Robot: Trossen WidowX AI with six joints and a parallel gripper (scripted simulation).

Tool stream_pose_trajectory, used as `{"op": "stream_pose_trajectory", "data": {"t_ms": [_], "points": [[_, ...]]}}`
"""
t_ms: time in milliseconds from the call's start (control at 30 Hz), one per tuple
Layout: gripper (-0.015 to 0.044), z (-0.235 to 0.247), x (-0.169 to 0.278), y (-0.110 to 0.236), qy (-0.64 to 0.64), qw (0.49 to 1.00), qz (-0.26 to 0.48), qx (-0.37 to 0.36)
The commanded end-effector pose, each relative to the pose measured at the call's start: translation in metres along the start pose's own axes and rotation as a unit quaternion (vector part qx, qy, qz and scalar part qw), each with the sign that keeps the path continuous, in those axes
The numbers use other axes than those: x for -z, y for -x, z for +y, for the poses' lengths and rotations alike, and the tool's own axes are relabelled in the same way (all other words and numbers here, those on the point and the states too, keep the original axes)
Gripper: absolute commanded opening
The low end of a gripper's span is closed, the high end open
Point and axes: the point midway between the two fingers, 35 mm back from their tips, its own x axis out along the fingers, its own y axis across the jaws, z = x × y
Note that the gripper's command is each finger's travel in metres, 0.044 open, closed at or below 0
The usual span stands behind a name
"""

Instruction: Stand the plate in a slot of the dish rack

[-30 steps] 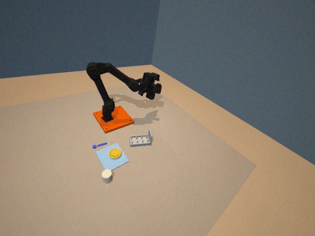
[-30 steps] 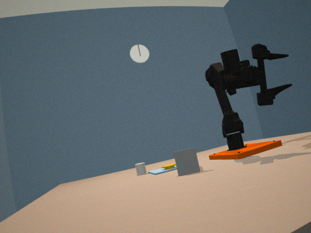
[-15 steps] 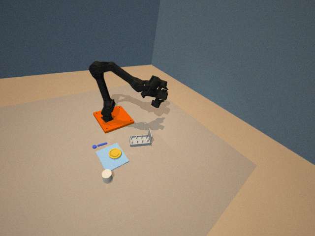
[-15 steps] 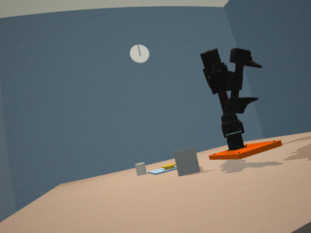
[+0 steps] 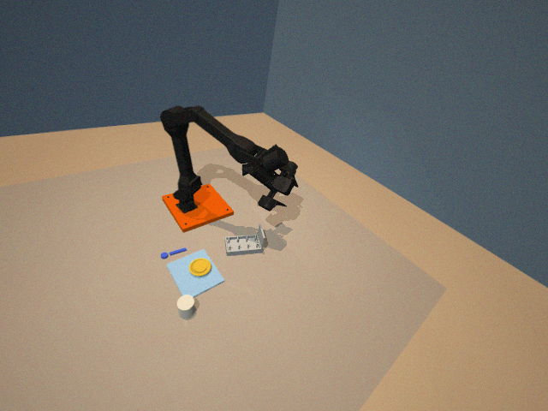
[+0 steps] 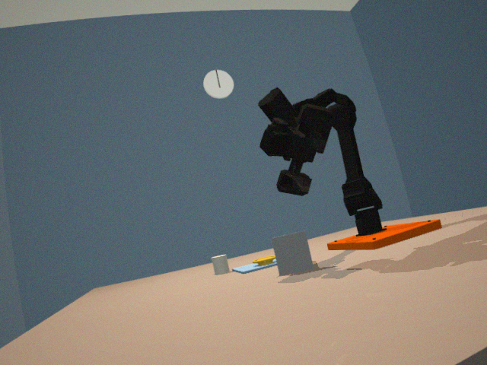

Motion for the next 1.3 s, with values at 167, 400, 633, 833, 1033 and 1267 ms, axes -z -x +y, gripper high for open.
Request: {"op": "stream_pose_trajectory", "data": {"t_ms": [167,400,633,833,1033,1267], "points": [[0.0400,-0.075,-0.050,0.043,0.014,0.989,-0.019,0.143],[0.0400,-0.137,-0.071,0.097,0.012,0.967,0.008,0.256],[0.0400,-0.191,-0.070,0.167,0.000,0.935,0.072,0.347],[0.0400,-0.223,-0.052,0.233,-0.019,0.907,0.150,0.393],[0.0400,-0.232,-0.041,0.259,-0.029,0.897,0.184,0.402],[0.0400,-0.264,-0.034,0.228,-0.028,0.897,0.184,0.402]]}}
